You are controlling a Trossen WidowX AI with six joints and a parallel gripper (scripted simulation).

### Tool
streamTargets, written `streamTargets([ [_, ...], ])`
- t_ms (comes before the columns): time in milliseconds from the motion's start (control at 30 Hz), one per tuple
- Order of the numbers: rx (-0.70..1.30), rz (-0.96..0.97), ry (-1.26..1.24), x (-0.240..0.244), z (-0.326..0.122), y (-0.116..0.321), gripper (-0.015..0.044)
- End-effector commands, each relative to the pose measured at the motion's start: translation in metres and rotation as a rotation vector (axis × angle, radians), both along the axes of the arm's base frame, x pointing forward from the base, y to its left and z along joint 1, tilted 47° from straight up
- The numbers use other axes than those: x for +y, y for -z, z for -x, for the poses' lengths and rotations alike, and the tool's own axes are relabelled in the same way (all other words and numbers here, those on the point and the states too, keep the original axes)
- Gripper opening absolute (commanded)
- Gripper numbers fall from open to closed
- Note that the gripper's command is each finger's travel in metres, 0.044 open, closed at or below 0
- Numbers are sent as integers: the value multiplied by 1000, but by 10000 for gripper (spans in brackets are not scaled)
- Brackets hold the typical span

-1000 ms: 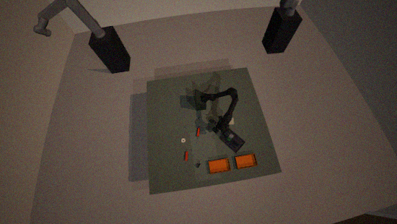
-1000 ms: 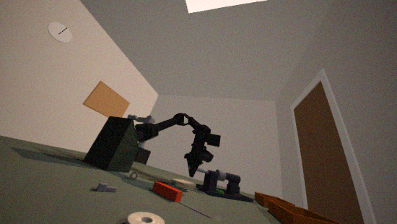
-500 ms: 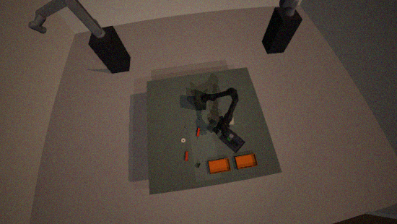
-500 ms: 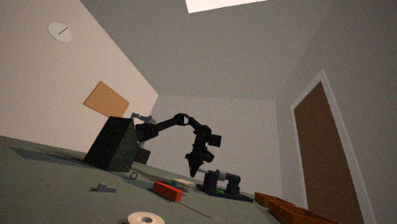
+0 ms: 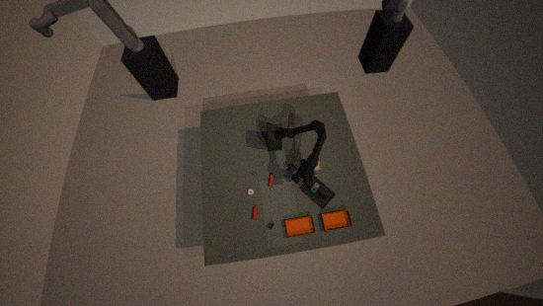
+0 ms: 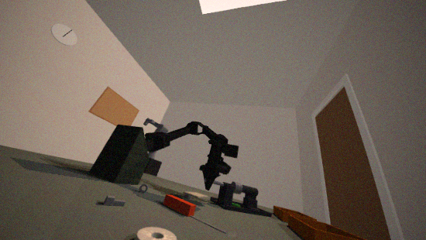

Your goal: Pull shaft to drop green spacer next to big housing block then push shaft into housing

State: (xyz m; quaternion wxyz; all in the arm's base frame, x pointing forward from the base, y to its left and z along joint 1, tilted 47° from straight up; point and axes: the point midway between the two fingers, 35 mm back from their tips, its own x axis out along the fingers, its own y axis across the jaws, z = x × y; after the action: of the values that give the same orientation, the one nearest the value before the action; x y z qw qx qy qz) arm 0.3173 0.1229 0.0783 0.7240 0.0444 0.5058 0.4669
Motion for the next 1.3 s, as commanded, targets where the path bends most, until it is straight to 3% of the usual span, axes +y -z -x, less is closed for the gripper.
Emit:
streamTargets([
  [0, -3, -6, 2, 1, -3, -3, 0],
  [1267, -4, -7, 2, 7, -13, -10, 0],
])
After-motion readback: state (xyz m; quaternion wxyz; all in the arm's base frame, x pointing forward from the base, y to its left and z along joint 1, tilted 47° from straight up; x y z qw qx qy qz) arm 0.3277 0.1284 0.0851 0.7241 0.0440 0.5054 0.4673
